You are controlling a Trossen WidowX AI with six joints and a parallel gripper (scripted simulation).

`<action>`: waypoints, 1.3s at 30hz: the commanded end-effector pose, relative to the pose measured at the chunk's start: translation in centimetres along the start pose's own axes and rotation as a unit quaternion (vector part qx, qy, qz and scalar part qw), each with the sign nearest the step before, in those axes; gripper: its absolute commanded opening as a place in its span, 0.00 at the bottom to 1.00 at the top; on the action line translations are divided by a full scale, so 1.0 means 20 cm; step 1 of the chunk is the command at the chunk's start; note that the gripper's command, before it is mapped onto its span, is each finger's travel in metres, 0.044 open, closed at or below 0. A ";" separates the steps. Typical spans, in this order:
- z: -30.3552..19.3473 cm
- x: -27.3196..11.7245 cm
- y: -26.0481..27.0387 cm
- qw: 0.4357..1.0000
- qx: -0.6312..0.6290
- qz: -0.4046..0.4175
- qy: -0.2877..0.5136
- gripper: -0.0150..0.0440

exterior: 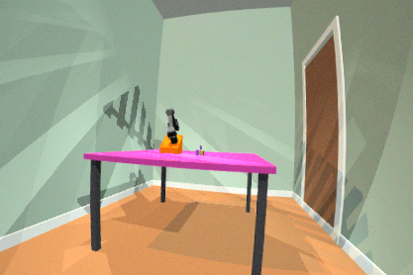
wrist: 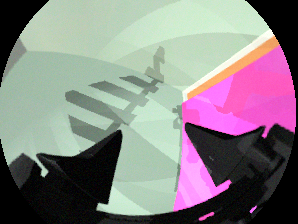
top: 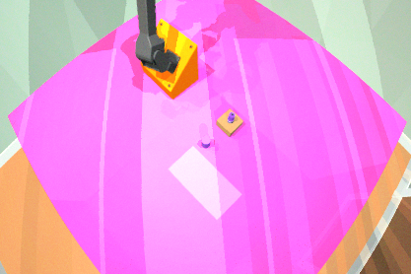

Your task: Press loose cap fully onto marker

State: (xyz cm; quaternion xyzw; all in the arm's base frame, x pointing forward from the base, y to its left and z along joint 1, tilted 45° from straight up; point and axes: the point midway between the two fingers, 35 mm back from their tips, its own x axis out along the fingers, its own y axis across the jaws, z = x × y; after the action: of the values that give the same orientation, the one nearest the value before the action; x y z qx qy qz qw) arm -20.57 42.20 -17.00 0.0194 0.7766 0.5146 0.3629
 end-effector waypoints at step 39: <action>0.63 -2.49 -0.79 0.795 0.183 -0.475 -0.330 0.68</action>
State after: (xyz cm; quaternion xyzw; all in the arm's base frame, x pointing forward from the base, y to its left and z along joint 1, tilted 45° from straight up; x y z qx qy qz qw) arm 26.68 29.77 -6.93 -0.0747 0.6000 0.1446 0.7833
